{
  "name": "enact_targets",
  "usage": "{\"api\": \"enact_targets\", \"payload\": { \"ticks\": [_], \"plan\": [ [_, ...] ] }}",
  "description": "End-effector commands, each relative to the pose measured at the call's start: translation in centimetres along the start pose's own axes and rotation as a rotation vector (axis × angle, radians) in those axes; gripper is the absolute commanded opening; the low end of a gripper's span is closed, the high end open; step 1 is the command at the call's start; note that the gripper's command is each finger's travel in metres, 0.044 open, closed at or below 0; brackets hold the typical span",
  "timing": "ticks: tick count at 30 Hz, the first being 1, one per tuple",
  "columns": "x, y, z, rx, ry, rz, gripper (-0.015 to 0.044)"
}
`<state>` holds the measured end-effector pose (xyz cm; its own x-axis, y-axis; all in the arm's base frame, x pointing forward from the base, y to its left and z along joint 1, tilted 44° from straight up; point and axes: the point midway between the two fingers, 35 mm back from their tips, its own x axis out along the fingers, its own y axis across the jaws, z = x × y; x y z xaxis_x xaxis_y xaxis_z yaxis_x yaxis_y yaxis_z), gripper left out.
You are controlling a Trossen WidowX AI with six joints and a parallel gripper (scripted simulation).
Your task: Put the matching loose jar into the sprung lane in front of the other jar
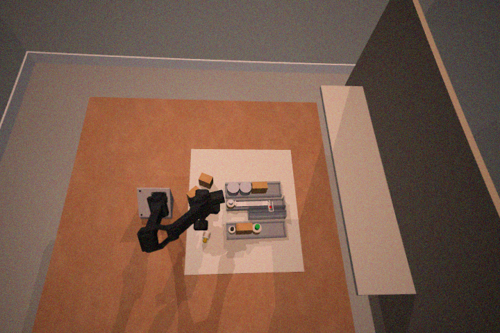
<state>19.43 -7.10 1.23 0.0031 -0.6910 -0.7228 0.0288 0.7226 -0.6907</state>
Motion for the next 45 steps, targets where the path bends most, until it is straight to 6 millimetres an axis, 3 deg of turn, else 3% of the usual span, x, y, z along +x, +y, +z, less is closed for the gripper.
{"api": "enact_targets", "payload": {
  "ticks": [1, 12, 17, 22, 40, 45],
  "plan": [
    [0.6, 0.0, -0.3, -0.011, 0.007, -0.005, 0.044],
    [0.6, 0.0, -0.3, -0.011, 0.007, -0.005, 0.0151],
    [0.6, 0.0, -0.3, -0.011, 0.007, -0.005, 0.0118],
    [-0.4, 0.3, -0.1, -0.005, 0.006, 0.006, 0.0],
    [-9.1, 0.7, -0.5, -0.011, 0.009, 0.005, 0.0],
    [-9.8, 0.6, -0.7, -0.012, 0.008, 0.0, 0.0]
  ]
}}
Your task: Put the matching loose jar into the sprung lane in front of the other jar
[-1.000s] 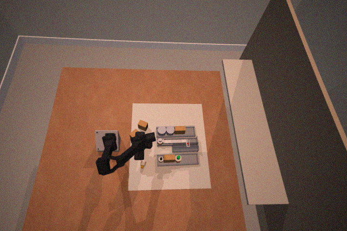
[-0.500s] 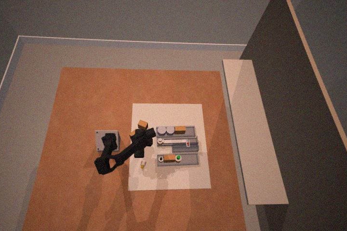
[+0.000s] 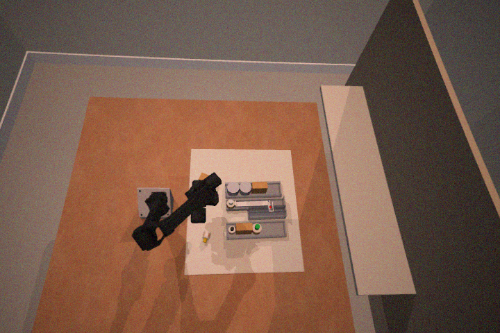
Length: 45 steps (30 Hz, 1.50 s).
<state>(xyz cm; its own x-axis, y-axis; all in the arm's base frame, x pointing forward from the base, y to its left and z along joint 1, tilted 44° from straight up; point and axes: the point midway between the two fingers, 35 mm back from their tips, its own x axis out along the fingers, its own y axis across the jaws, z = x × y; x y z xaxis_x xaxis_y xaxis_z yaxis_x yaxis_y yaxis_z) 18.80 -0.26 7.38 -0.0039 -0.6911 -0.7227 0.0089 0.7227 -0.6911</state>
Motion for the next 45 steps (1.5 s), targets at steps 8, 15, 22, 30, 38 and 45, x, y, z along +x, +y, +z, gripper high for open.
{"api": "enact_targets", "payload": {
  "ticks": [8, 15, 22, 30, 38, 45],
  "plan": [
    [0.2, 1.2, 2.5, 0.002, -0.001, 0.003, 0.0],
    [1.5, 2.5, 5.4, -0.004, -0.003, 0.004, 0.0],
    [3.2, 3.7, 8.1, -0.009, -0.004, 0.002, 0.0],
    [4.5, 4.5, 9.7, -0.012, -0.005, 0.0, 0.0],
    [6.6, 4.5, 9.8, -0.012, -0.005, -0.001, 0.0],
    [6.9, 4.5, 9.9, -0.012, -0.005, -0.001, 0.0]
  ]
}}
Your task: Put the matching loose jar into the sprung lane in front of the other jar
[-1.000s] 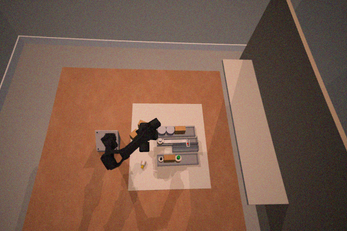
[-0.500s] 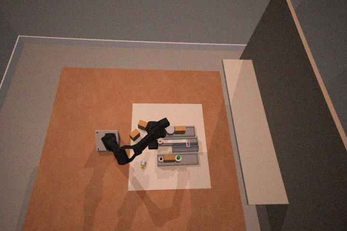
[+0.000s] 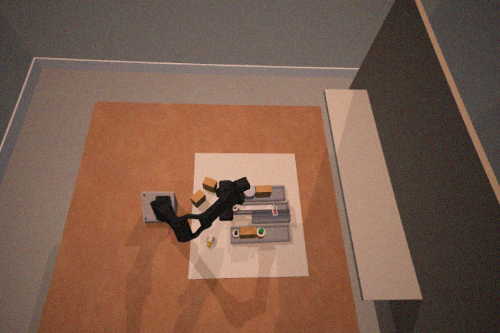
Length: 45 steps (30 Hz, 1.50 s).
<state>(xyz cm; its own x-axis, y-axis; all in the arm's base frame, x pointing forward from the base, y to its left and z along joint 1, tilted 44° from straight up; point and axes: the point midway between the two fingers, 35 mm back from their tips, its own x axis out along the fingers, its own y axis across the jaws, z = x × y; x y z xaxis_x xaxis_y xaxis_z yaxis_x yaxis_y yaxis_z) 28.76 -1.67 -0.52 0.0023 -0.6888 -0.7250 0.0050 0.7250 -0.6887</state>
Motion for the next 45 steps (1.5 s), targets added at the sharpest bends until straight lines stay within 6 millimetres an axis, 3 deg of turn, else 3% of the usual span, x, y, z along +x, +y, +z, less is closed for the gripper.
{"api": "enact_targets", "payload": {
  "ticks": [1, 45],
  "plan": [
    [0.2, 0.0, 0.0, -0.008, 0.001, -0.004, 0.0],
    [0.3, 0.0, 2.1, -0.007, 0.0, -0.004, 0.0]
  ]
}}
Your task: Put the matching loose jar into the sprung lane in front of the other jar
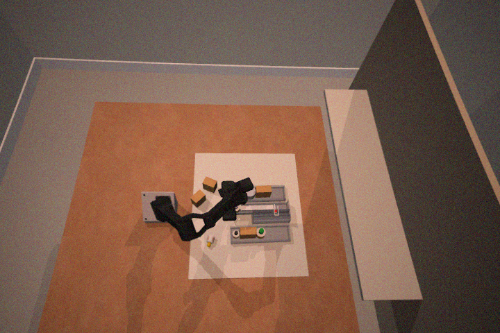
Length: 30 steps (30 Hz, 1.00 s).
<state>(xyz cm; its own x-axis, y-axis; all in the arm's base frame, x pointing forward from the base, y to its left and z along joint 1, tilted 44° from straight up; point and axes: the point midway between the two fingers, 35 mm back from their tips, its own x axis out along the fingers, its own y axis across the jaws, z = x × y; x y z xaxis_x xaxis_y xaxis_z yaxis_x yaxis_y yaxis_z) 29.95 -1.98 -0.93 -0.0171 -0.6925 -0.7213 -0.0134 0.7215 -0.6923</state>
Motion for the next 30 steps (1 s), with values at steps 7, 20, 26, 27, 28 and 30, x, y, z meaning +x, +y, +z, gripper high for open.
{"api": "enact_targets", "payload": {
  "ticks": [7, 20, 26, 27, 28, 30],
  "plan": [
    [-0.3, -0.1, 1.3, 0.012, -0.02, 0.001, 0.0],
    [-0.3, -0.1, 1.9, 0.012, -0.02, 0.001, 0.0],
    [-0.3, -0.2, 2.2, 0.012, -0.02, 0.001, 0.0],
    [-0.4, -0.2, 2.2, 0.012, -0.02, 0.001, 0.0],
    [-0.4, -0.2, 2.3, 0.012, -0.02, 0.001, 0.0],
    [-0.4, -0.2, 2.4, 0.012, -0.02, 0.001, 0.0]
  ]
}}
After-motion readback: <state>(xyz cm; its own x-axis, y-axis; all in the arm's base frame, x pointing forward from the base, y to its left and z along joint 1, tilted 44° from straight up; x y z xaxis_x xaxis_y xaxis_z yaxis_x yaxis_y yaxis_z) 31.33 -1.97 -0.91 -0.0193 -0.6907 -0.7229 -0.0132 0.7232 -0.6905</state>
